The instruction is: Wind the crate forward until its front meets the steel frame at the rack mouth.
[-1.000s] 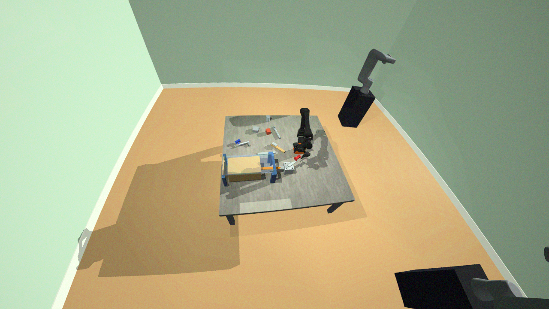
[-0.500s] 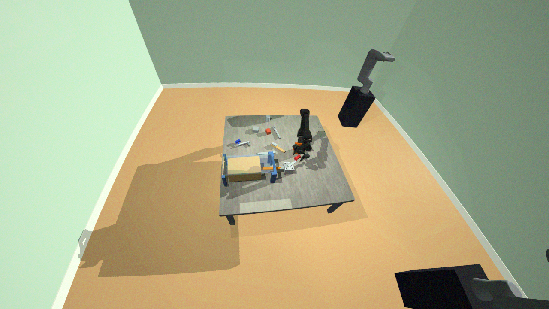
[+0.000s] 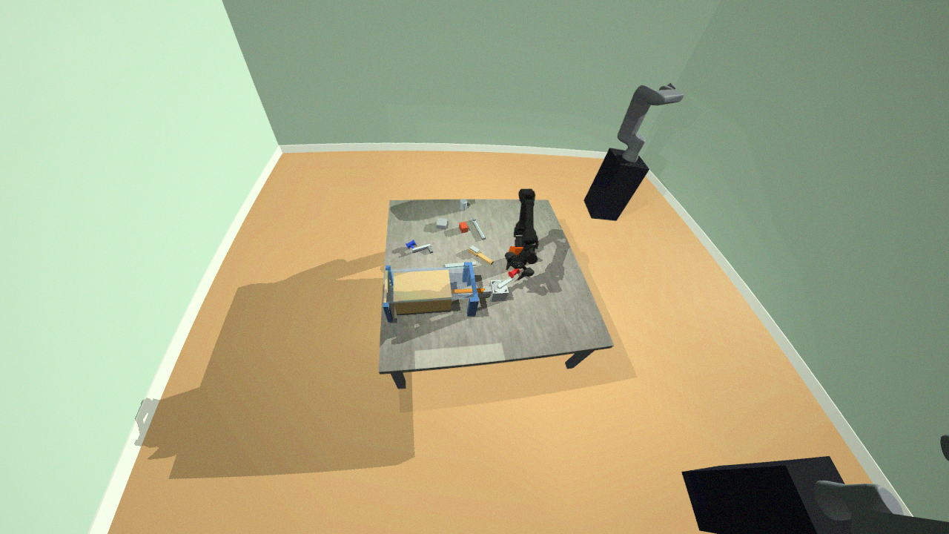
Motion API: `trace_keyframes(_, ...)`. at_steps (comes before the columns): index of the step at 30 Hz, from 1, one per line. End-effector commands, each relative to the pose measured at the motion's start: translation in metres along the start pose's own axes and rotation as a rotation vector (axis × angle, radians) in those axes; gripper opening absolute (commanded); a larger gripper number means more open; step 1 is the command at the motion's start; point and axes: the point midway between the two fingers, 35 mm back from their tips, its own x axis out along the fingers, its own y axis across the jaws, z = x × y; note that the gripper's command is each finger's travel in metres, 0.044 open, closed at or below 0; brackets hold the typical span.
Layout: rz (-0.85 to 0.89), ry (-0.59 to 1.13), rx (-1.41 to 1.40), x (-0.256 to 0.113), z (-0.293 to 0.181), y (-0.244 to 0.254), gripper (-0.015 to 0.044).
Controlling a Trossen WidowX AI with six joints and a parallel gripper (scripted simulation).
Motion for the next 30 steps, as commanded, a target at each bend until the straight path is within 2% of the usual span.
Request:
trace_keyframes(1, -0.015, 0.008, -0.013, 0.0083, -0.0068, -0.0034, 0.0440)
trace_keyframes(10, -0.015, 0.008, -0.013, 0.0092, -0.0074, -0.0035, 0.0440)
trace_keyframes(25, -0.005, 0.005, -0.003, 0.0069, -0.0050, -0.0015, 0.0046)
trace_keyframes(30, -0.005, 0.005, -0.003, 0.0069, -0.0050, -0.0015, 0.0000)
